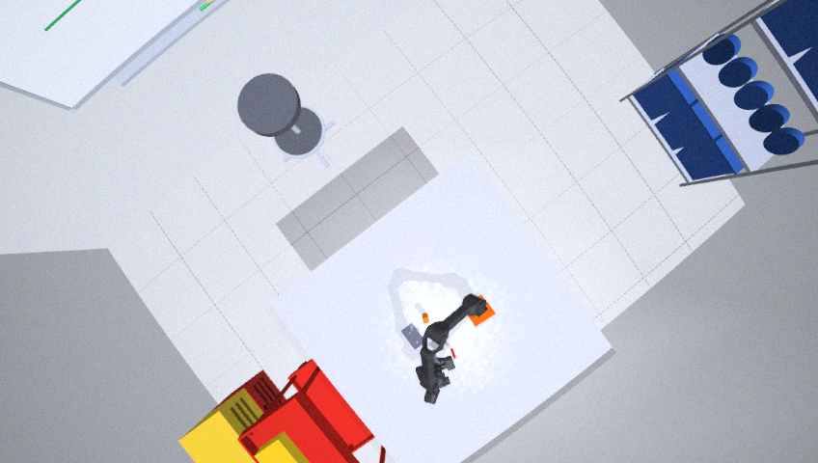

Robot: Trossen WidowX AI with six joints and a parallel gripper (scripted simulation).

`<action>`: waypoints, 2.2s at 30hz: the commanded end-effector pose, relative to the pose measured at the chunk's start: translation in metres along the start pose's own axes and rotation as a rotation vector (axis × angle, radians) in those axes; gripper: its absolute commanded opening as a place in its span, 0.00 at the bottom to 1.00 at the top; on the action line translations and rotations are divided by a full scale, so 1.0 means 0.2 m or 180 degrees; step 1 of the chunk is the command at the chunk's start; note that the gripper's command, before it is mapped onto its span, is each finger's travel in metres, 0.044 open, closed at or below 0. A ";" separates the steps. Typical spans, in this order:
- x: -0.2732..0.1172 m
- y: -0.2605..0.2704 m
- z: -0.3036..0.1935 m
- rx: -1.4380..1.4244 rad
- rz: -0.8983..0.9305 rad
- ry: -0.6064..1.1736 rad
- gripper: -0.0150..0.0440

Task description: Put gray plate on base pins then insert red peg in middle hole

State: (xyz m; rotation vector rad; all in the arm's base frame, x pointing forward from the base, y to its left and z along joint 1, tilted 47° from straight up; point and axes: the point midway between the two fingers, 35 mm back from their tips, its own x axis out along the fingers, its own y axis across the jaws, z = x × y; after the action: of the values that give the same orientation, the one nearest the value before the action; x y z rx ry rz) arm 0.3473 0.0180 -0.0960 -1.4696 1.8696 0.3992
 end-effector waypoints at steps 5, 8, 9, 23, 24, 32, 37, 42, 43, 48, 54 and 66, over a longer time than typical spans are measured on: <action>0.00 0.00 0.00 -0.0009 -0.0017 0.0010 0.35; 0.00 0.00 0.00 -0.0009 -0.0017 0.0010 0.32; 0.00 0.00 0.00 -0.0009 -0.0017 0.0010 0.31; -0.16 -0.03 0.03 -0.0012 -0.0017 -0.0009 0.25; -0.17 -0.03 0.04 -0.0012 -0.0017 -0.0011 0.25; -0.30 -0.04 0.05 -0.0009 -0.0019 -0.0024 0.25; -0.38 -0.04 0.06 0.0001 -0.0023 -0.0030 0.25; -0.46 -0.04 0.06 0.0003 -0.0022 -0.0031 0.25; -0.48 -0.03 0.06 0.0002 -0.0021 -0.0030 0.25; -0.56 -0.03 0.06 -0.0005 -0.0015 -0.0023 0.25; -0.65 -0.01 0.05 -0.0012 -0.0009 -0.0012 0.25; -0.64 -0.07 -0.03 -0.0122 -0.0006 -0.0029 0.25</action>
State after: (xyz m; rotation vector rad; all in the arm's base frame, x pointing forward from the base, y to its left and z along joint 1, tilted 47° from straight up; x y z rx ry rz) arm 0.3662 0.1092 -0.0079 -1.4865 1.8731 0.4317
